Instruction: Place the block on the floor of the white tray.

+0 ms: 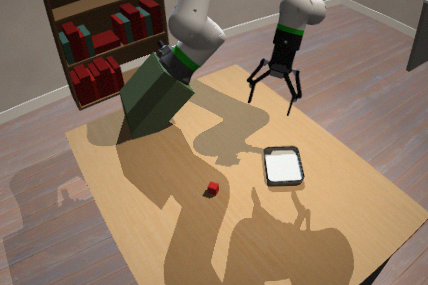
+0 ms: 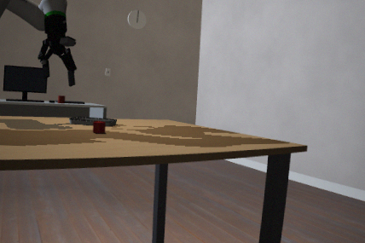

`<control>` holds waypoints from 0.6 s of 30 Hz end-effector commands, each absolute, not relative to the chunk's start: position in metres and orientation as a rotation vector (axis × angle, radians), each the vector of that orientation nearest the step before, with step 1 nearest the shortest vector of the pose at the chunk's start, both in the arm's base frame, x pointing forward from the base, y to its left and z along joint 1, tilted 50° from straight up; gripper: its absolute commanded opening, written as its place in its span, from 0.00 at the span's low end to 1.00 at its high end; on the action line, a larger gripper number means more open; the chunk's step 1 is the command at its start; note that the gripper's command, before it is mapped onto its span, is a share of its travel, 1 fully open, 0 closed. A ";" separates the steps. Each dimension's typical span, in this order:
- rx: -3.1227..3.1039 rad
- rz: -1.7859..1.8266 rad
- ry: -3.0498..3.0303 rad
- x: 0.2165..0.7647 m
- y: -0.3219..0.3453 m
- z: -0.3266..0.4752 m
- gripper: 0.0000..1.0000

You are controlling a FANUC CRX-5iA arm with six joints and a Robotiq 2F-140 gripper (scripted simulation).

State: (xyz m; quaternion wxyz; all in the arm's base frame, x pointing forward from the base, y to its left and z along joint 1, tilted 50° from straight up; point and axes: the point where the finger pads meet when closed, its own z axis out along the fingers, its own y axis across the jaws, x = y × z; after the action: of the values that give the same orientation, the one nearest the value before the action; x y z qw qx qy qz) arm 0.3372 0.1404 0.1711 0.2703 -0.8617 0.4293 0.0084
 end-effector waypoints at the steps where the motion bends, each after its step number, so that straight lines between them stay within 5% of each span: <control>1: -2.320 0.023 1.161 0.338 0.140 0.171 0.37; 18: -1.912 0.469 1.838 0.401 0.102 0.083 0.37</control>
State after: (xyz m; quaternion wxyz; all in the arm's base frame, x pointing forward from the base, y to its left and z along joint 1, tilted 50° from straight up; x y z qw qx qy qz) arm 0.3789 0.1161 0.1134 0.2358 -0.7548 0.6022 0.1095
